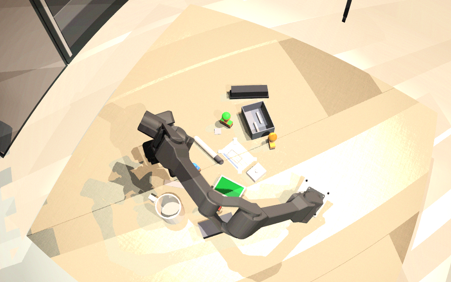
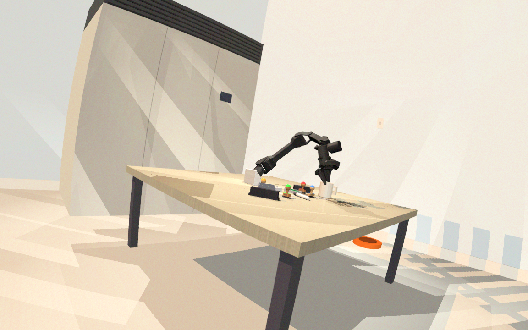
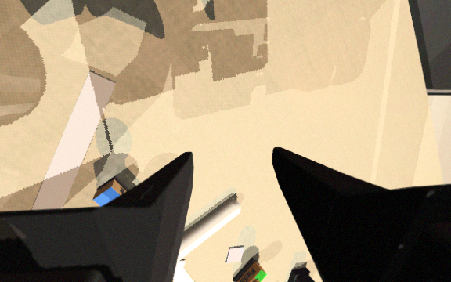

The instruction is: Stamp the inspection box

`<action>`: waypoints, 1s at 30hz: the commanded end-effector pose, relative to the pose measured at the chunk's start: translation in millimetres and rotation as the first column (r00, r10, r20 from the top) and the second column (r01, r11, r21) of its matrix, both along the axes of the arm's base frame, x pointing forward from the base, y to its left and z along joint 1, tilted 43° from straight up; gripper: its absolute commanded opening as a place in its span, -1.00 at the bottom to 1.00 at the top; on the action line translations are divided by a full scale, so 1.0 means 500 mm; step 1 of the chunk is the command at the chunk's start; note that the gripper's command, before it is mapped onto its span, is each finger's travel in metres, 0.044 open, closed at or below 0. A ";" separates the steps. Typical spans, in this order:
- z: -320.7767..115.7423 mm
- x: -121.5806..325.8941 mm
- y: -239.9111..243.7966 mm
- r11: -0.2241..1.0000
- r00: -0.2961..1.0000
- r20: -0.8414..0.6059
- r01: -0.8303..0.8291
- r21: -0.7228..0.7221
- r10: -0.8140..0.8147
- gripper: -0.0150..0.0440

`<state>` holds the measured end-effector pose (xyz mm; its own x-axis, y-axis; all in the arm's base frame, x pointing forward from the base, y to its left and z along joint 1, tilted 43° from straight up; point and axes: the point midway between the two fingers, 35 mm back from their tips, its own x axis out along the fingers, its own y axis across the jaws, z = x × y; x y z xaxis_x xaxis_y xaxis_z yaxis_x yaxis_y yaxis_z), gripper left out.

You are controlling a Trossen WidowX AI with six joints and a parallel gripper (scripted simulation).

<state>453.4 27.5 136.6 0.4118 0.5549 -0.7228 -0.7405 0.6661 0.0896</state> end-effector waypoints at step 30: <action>-0.304 -0.123 -0.296 0.892 0.611 -0.751 0.447 0.068 -0.249 0.28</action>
